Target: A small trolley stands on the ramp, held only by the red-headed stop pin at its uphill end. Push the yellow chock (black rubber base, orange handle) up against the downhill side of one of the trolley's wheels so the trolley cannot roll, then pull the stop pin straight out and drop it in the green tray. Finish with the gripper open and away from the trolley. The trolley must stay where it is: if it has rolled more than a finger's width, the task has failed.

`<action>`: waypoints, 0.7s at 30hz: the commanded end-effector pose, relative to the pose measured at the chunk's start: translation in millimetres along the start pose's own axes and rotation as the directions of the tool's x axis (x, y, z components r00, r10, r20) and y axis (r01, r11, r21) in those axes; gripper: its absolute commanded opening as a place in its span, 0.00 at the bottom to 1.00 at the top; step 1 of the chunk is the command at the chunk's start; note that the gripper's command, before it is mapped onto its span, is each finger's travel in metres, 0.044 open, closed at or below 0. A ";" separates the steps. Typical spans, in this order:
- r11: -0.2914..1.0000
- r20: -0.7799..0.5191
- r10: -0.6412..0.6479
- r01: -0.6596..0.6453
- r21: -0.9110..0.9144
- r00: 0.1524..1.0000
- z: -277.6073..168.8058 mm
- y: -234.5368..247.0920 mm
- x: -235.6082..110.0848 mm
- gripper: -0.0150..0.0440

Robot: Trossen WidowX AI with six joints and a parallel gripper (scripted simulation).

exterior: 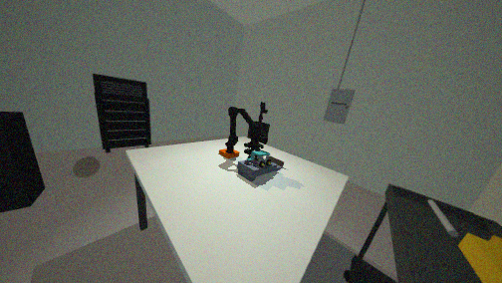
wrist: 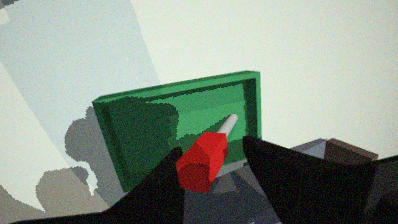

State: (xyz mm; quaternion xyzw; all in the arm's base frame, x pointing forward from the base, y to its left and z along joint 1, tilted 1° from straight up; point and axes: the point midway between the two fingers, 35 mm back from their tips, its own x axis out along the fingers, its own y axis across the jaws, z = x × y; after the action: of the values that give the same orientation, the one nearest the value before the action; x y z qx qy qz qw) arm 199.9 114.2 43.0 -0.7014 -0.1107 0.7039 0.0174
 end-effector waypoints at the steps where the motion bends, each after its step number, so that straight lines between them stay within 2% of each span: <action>1: 1.000 0.003 -0.003 0.003 -0.003 1.000 0.5 2.6 1.7 0.58; 21: 1.000 0.003 -0.002 0.002 -0.003 1.000 0.2 13.7 6.9 0.58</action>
State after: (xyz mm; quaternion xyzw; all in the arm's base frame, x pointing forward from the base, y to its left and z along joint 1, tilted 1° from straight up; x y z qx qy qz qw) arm 201.9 103.6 35.7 -0.7015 -0.1102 0.7039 0.0170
